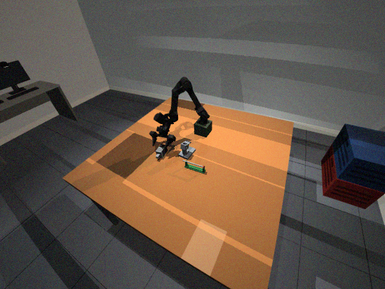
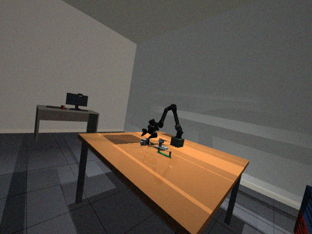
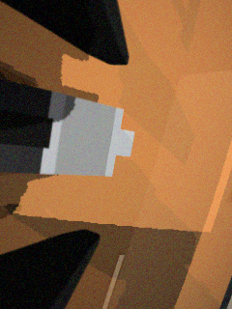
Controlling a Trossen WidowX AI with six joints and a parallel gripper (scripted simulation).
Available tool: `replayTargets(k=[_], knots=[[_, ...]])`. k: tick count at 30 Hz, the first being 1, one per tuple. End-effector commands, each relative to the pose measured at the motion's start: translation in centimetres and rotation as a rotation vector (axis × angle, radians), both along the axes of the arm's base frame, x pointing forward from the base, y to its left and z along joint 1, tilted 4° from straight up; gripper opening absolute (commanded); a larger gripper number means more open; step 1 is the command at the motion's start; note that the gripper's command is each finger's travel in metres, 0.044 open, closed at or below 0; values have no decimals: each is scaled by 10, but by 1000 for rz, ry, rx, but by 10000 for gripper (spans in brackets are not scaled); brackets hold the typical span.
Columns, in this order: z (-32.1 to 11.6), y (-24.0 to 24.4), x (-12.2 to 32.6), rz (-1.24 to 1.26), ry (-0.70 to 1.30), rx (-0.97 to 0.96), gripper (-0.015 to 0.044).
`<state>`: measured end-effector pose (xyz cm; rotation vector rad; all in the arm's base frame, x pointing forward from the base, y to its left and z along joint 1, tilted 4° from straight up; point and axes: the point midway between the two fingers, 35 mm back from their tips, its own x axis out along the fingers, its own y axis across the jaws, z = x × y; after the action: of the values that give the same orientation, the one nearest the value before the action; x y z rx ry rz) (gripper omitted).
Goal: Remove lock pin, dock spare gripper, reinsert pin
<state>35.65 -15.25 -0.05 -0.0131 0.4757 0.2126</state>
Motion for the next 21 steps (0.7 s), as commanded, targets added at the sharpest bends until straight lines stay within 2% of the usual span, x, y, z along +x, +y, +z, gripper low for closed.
replayTargets(k=[1,21], knots=[[-10,1,-1,-4,11,9,440],[-43,5,-1,-4,11,10,440]])
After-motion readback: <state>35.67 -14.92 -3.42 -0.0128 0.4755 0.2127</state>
